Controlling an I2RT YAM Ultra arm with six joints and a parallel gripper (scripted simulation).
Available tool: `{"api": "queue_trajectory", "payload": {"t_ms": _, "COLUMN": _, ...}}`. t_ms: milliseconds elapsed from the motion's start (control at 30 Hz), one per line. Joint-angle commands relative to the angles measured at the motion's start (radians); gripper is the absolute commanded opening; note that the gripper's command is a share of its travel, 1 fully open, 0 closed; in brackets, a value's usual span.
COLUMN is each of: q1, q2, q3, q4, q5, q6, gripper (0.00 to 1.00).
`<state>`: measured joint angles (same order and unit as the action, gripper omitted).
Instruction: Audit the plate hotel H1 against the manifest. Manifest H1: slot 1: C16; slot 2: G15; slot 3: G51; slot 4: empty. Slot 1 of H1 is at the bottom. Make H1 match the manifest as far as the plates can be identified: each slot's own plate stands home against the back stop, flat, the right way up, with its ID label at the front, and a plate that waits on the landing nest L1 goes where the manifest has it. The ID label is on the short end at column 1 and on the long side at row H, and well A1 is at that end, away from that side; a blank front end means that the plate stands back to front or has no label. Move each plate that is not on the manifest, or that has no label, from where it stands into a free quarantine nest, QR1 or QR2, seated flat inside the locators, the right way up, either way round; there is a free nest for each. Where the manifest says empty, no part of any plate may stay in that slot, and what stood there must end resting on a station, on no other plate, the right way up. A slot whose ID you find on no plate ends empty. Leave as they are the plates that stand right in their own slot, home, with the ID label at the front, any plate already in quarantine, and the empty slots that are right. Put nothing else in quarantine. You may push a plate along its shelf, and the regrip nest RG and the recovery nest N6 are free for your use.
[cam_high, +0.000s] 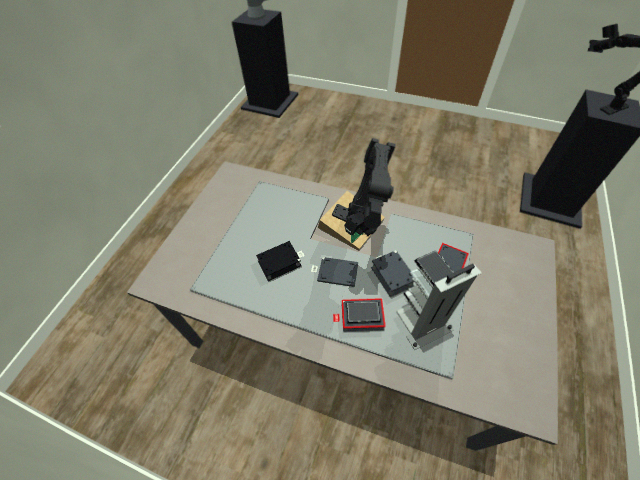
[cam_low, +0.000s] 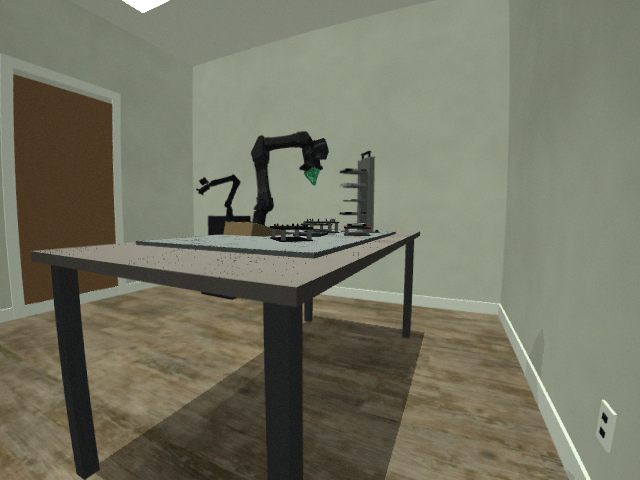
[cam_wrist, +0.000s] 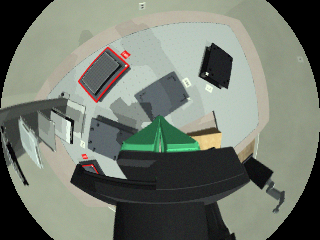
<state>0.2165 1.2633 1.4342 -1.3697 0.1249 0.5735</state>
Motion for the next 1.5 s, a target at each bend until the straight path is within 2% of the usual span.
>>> {"api": "queue_trajectory", "payload": {"t_ms": 0, "q1": -0.028, "q2": -0.048, "q3": -0.048, "q4": 0.033, "q5": -0.009, "q6": -0.059, "gripper": 0.0}}
{"api": "queue_trajectory", "payload": {"t_ms": 100, "q1": -0.047, "q2": -0.043, "q3": -0.066, "q4": 0.012, "q5": -0.024, "q6": -0.131, "gripper": 0.0}}
{"api": "queue_trajectory", "payload": {"t_ms": 167, "q1": -0.056, "q2": -0.062, "q3": -0.101, "q4": 0.035, "q5": -0.027, "q6": -0.14, "gripper": 0.0}}
{"api": "queue_trajectory", "payload": {"t_ms": 233, "q1": -0.07, "q2": -0.056, "q3": -0.11, "q4": 0.009, "q5": -0.039, "q6": -0.194, "gripper": 0.0}}
{"api": "queue_trajectory", "payload": {"t_ms": 300, "q1": -0.07, "q2": -0.056, "q3": -0.11, "q4": 0.009, "q5": -0.039, "q6": -0.194, "gripper": 0.0}}
{"api": "queue_trajectory", "payload": {"t_ms": 333, "q1": -0.076, "q2": -0.06, "q3": -0.079, "q4": 0.011, "q5": -0.042, "q6": -0.215, "gripper": 0.0}}
{"api": "queue_trajectory", "payload": {"t_ms": 367, "q1": -0.082, "q2": -0.067, "q3": -0.136, "q4": 0.03, "q5": -0.045, "q6": -0.22, "gripper": 0.0}}
{"api": "queue_trajectory", "payload": {"t_ms": 433, "q1": -0.09, "q2": -0.085, "q3": -0.17, "q4": 0.046, "q5": -0.049, "q6": -0.228, "gripper": 0.0}}
{"api": "queue_trajectory", "payload": {"t_ms": 500, "q1": -0.104, "q2": -0.078, "q3": -0.179, "q4": 0.012, "q5": -0.062, "q6": -0.282, "gripper": 0.0}}
{"api": "queue_trajectory", "payload": {"t_ms": 600, "q1": -0.118, "q2": -0.098, "q3": -0.222, "q4": 0.048, "q5": -0.066, "q6": -0.309, "gripper": 0.0}}
{"api": "queue_trajectory", "payload": {"t_ms": 667, "q1": -0.133, "q2": -0.092, "q3": -0.232, "q4": 0.02, "q5": -0.079, "q6": -0.364, "gripper": 0.0}}
{"api": "queue_trajectory", "payload": {"t_ms": 767, "q1": -0.147, "q2": -0.111, "q3": -0.274, "q4": 0.05, "q5": -0.084, "q6": -0.391, "gripper": 0.0}}
{"api": "queue_trajectory", "payload": {"t_ms": 867, "q1": -0.154, "q2": -0.108, "q3": -0.279, "q4": 0.045, "q5": -0.091, "q6": -0.419, "gripper": 0.0}}
{"api": "queue_trajectory", "payload": {"t_ms": 900, "q1": -0.163, "q2": -0.107, "q3": -0.245, "q4": 0.021, "q5": -0.097, "q6": -0.45, "gripper": 0.0}}
{"api": "queue_trajectory", "payload": {"t_ms": 933, "q1": -0.169, "q2": -0.107, "q3": -0.29, "q4": 0.029, "q5": -0.103, "q6": -0.467, "gripper": 0.0}}
{"api": "queue_trajectory", "payload": {"t_ms": 1033, "q1": -0.18, "q2": -0.134, "q3": -0.342, "q4": 0.059, "q5": -0.106, "q6": -0.478, "gripper": 0.0}}
{"api": "queue_trajectory", "payload": {"t_ms": 1100, "q1": -0.23, "q2": -0.066, "q3": -0.267, "q4": 0.022, "q5": -0.146, "q6": -0.536, "gripper": 0.0}}
{"api": "queue_trajectory", "payload": {"t_ms": 1367, "q1": -0.382, "q2": 0.105, "q3": -0.099, "q4": -0.068, "q5": -0.289, "q6": -0.731, "gripper": 0.0}}
{"api": "queue_trajectory", "payload": {"t_ms": 1433, "q1": -0.382, "q2": 0.105, "q3": -0.099, "q4": -0.068, "q5": -0.289, "q6": -0.731, "gripper": 0.0}}
{"api": "queue_trajectory", "payload": {"t_ms": 1467, "q1": -0.399, "q2": 0.136, "q3": -0.068, "q4": -0.091, "q5": -0.309, "q6": -0.759, "gripper": 0.0}}
